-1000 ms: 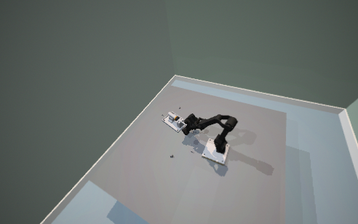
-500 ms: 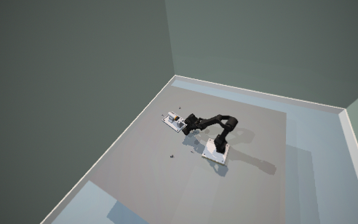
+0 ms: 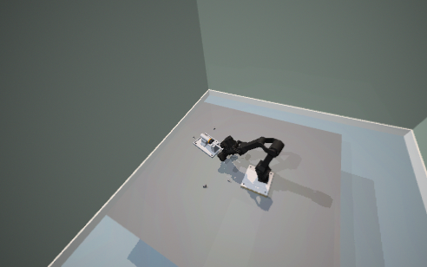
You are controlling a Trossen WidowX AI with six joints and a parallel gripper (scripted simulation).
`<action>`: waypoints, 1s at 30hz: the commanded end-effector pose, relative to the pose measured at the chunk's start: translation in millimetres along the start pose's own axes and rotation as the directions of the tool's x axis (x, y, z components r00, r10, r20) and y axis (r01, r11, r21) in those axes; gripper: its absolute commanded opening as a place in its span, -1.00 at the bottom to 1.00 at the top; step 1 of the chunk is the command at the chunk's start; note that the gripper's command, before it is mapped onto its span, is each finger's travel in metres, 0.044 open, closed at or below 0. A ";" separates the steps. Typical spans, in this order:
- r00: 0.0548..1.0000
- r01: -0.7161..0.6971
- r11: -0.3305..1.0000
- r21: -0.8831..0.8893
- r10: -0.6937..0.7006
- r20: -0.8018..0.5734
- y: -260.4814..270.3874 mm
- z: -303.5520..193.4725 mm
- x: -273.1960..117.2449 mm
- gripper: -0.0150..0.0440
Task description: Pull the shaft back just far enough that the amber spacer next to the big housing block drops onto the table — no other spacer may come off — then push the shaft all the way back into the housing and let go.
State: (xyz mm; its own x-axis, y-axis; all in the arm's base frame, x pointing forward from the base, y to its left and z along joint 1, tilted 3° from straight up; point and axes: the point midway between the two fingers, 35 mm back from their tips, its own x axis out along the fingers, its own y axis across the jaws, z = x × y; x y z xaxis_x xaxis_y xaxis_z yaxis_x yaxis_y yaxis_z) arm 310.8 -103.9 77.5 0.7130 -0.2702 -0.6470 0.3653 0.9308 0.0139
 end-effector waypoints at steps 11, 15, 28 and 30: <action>1.000 0.002 1.000 0.003 -0.002 0.000 -0.3 -1.5 -1.4 -0.49; 1.000 0.002 1.000 0.003 -0.002 0.000 -0.3 -1.9 -1.8 -0.49; 1.000 0.002 1.000 0.003 -0.002 0.000 -0.3 -3.1 -2.9 -0.49; 1.000 0.002 1.000 0.003 -0.002 0.000 -0.3 -3.3 -3.1 -0.49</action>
State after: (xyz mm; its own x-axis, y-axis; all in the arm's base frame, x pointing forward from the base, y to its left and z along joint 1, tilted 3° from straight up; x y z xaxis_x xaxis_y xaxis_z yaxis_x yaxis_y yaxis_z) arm 307.1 -102.4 77.1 0.7128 -0.2699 -0.6473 0.3651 0.9308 0.0139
